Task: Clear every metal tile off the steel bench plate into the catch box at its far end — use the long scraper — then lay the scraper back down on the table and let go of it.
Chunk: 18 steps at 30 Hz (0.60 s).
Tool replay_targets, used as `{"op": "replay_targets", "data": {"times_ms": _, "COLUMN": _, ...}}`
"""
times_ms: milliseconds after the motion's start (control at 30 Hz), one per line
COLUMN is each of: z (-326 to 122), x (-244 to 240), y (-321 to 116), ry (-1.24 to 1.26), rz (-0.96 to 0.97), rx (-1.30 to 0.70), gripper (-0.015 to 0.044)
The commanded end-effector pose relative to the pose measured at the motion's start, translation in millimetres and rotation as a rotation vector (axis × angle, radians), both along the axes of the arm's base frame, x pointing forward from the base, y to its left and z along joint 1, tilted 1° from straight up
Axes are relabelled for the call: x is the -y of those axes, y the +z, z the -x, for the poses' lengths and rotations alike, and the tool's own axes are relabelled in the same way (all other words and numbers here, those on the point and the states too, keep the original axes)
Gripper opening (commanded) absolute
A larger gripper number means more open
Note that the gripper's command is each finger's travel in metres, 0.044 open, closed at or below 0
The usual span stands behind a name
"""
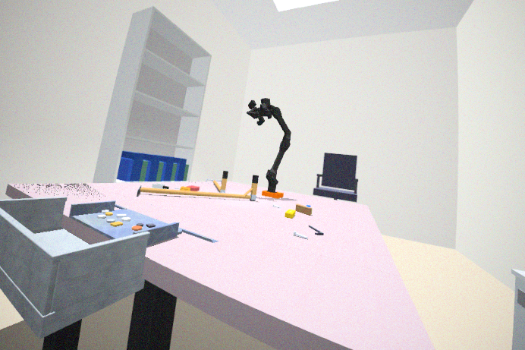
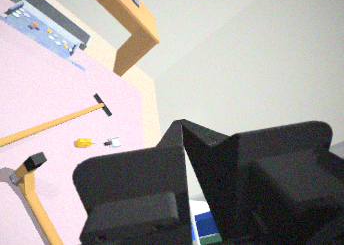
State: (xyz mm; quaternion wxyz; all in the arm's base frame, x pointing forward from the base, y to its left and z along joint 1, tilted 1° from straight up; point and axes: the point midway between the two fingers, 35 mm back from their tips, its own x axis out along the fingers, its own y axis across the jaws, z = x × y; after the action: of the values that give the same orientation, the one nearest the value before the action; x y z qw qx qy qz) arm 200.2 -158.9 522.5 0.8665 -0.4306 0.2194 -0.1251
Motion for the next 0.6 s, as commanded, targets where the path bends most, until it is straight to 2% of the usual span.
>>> {"op": "replay_targets", "data": {"times_ms": 0, "z": -10, "x": 11, "y": -2, "ry": -0.012, "rz": -0.031, "rx": 0.005, "gripper": 0.0}}
{"op": "replay_targets", "data": {"times_ms": 567, "z": -55, "x": 55, "y": -16, "ry": -0.051, "rz": -0.155, "rx": 0.034, "gripper": 0.0}}
